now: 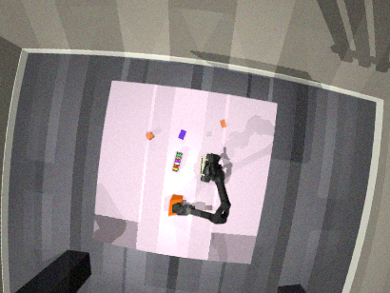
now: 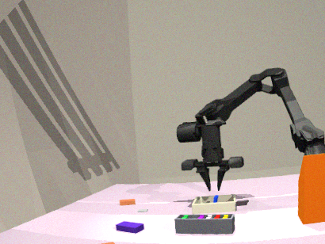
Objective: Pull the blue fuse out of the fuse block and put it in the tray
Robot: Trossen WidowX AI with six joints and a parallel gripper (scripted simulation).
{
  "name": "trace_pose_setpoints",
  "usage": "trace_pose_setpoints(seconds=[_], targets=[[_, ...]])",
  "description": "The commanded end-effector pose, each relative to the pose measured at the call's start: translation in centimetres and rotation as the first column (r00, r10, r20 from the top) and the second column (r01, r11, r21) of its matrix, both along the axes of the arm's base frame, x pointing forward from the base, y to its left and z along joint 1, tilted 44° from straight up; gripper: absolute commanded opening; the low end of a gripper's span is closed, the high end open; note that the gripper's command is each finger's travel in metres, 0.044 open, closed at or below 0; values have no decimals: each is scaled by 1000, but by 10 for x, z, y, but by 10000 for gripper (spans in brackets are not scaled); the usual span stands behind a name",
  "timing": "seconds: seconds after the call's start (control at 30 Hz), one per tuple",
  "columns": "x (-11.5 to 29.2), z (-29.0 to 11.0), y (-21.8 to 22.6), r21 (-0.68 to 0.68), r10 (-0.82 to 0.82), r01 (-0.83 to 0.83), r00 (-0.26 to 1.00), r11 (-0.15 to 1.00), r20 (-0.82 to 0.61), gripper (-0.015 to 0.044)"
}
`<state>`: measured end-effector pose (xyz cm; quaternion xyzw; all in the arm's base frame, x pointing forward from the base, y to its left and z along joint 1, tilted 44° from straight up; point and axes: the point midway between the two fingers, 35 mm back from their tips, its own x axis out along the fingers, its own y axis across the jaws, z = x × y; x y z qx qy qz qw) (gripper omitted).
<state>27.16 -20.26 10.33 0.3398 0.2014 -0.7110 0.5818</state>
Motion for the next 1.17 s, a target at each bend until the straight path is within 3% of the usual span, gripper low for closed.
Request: trace_pose_setpoints(seconds=[0.0,0.17,0.3,1.13], targets=[[0,0,0,0,-1,1,1000,1000,0,210],[0,2,2,1,-1,1,1000,1000,0,330],[3,26,26,6,4,-4,1000,1000,-3,330],[4,25,26,9,8,-8,1000,1000,-6,330]])
